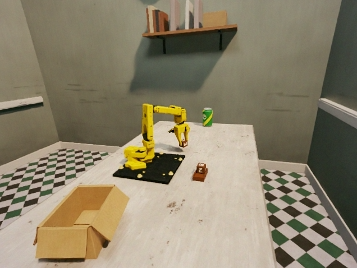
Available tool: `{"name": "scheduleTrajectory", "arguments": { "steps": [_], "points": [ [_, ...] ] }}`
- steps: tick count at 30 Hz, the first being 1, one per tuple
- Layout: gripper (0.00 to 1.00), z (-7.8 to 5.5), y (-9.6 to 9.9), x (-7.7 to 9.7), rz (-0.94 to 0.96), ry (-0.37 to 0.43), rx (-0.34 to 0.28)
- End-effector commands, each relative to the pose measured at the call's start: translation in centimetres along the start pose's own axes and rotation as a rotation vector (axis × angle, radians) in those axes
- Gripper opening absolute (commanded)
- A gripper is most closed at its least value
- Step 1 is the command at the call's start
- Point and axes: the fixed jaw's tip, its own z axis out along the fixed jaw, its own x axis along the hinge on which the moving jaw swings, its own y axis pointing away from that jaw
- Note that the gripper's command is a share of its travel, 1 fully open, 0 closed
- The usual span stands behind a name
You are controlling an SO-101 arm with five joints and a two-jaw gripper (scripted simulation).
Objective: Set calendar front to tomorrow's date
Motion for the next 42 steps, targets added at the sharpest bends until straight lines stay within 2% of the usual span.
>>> {"name": "scheduleTrajectory", "arguments": {
  "steps": [1,42],
  "points": [
    [0.00,0.5,0.3,-0.2,-0.001,-0.004,-0.020],
    [0.00,1.8,0.3,-0.2,-0.001,-0.004,-0.020]
  ]
}}
